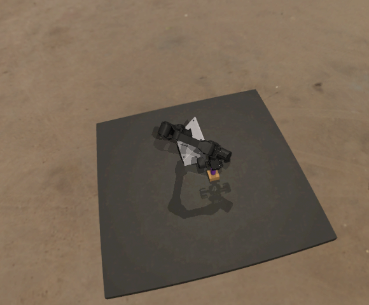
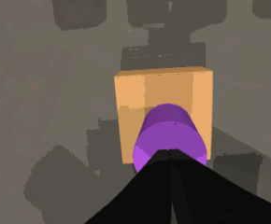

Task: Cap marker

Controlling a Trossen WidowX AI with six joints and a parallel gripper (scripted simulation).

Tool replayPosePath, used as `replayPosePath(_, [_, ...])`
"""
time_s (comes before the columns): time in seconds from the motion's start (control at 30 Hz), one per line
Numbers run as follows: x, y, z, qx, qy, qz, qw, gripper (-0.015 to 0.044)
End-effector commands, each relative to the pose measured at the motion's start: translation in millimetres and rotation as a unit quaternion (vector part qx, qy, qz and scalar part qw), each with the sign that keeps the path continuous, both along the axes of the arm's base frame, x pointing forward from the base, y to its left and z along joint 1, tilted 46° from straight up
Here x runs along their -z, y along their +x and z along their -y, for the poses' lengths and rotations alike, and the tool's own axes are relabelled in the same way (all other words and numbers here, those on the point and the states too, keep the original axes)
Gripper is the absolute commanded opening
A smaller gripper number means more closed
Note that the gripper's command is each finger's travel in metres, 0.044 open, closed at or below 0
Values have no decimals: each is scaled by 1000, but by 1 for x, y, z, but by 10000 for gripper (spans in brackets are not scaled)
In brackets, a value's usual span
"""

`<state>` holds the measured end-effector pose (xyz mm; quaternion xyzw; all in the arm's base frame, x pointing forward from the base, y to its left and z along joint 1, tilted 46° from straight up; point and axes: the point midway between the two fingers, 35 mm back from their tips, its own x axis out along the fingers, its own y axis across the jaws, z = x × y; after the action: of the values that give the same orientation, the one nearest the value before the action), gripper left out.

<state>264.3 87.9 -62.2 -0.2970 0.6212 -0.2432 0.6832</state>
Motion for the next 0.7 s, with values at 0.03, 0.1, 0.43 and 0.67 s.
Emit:
replayPosePath(0.03, [-28,-1,-33,1,5,2,1000,0])
replayPosePath(0.1, [-52,-6,-56,1,5,2,1000,0])
replayPosePath(0.43, [-61,-9,-63,1,4,2,1000,105])
replayPosePath(0.67, [-61,-9,-63,1,4,2,1000,289])
